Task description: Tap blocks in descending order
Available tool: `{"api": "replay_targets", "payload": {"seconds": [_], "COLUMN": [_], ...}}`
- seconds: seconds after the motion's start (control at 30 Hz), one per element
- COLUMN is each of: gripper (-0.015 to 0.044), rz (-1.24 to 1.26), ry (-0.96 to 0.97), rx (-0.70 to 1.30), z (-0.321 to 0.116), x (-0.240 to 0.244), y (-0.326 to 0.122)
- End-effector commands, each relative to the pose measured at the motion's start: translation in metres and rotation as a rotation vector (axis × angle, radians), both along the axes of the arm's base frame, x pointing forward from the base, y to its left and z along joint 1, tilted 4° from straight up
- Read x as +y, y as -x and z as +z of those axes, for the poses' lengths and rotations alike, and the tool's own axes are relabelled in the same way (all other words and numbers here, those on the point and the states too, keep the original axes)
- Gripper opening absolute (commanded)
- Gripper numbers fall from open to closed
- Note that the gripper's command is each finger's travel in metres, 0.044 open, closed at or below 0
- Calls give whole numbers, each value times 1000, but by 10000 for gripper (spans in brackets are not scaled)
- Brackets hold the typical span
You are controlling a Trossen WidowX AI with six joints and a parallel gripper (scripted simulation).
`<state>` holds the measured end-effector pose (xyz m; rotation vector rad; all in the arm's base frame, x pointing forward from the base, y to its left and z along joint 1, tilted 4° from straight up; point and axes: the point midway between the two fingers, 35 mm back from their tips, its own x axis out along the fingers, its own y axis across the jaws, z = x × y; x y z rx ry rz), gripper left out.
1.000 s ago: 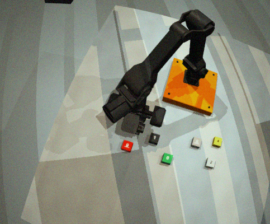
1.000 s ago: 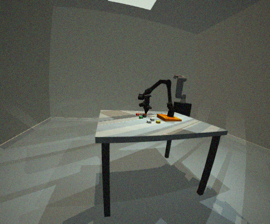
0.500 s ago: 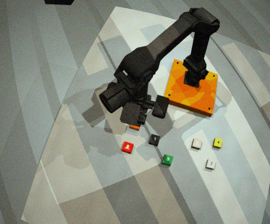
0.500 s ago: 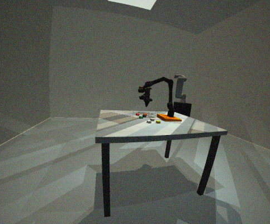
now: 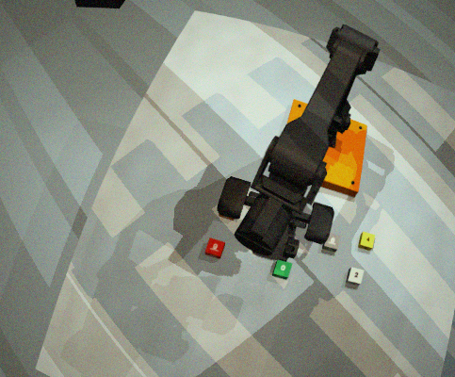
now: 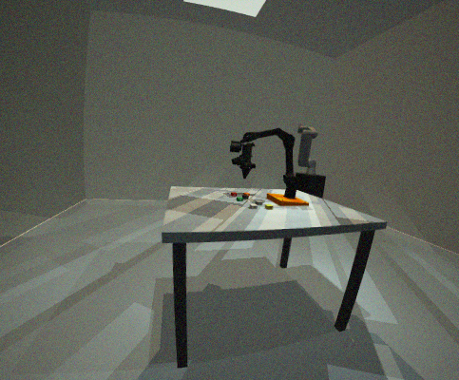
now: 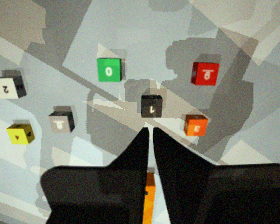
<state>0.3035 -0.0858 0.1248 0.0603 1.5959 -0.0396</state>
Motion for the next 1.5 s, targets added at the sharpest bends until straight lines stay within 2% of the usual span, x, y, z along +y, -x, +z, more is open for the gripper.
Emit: {"api": "replay_targets", "payload": {"seconds": [0.0,0.17,0.33,0.57,0.8,1.47], "gripper": [20,20,20,20,20,20], "rz": [0,0,0,0,0,0], "ry": [-12,-23,-32,-32,-33,-33], "rx": [-4,-2,4,4,4,5], "z": [2,4,4,2,-74,-101], "x": [59,143,219,222,225,226], "y": [-22,-32,-24,-23,-21,-20]}}
